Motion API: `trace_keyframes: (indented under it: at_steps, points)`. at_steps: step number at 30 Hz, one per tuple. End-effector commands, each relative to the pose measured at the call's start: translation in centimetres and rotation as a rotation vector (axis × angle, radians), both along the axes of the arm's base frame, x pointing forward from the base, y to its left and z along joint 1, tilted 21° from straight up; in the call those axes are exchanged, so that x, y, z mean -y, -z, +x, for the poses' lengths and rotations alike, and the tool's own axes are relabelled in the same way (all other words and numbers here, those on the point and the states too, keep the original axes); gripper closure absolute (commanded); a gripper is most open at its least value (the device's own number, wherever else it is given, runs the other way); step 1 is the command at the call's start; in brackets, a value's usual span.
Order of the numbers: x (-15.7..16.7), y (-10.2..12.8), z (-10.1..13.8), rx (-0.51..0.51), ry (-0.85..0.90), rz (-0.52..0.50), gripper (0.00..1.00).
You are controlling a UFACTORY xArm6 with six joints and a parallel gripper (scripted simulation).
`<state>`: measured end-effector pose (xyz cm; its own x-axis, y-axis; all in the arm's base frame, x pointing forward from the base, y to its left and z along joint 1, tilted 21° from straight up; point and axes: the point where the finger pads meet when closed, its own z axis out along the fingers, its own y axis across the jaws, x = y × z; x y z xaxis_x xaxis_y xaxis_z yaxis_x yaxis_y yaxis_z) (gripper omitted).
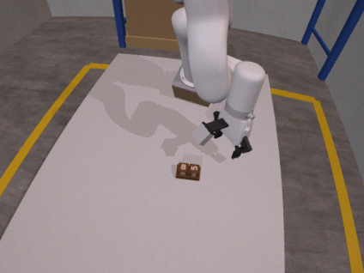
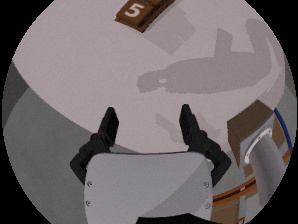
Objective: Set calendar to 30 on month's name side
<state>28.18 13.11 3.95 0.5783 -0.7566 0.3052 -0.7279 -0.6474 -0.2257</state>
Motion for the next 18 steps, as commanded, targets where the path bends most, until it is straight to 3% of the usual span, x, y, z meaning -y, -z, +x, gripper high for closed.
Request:
trace_keyframes:
  at_steps: [1,10,18]
  points:
    - [-0.08,-0.06,0.03,-0.019,-0.052,-0.017,0.00]
    - [-0.25,0.04,-0.20,-0.042,-0.284,-0.108,0.00]
    - [-0.30,0.08,-0.27,-0.049,-0.357,-0.136,0.00]
